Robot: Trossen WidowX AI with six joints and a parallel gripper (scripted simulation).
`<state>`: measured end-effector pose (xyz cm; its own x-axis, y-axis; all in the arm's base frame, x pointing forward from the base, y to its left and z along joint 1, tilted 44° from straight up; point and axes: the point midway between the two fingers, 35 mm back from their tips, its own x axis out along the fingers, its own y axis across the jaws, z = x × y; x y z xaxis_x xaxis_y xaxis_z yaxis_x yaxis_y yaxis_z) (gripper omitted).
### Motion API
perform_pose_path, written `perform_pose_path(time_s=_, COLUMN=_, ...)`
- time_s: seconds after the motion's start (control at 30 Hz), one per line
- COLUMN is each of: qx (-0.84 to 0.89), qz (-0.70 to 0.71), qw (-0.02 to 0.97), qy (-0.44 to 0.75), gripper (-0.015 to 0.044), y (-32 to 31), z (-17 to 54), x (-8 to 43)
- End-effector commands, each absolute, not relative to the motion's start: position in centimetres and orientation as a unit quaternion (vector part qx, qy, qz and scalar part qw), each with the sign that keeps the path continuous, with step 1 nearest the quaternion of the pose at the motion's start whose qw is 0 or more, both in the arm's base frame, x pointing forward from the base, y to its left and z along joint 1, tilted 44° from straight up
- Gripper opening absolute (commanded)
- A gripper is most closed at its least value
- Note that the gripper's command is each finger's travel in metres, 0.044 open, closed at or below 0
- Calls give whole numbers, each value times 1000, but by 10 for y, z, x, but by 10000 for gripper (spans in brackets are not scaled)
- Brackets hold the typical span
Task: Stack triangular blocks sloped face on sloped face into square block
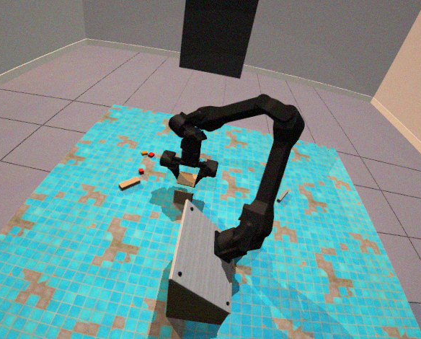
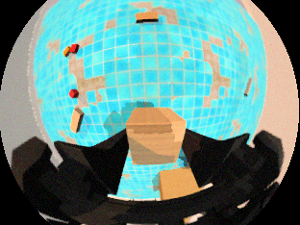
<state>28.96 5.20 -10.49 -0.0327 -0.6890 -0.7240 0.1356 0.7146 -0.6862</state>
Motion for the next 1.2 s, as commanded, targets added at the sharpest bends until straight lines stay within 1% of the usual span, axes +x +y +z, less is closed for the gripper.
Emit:
perform_pose_path(time_s=0.0, qx=-220, qz=-310, qw=665, qy=644, gripper=0, y=53, z=-106, x=290)
perform_pose_path(time_s=1.17, qx=-224, qz=-308, qw=665, qy=642, gripper=0, y=50, z=-109, x=289)
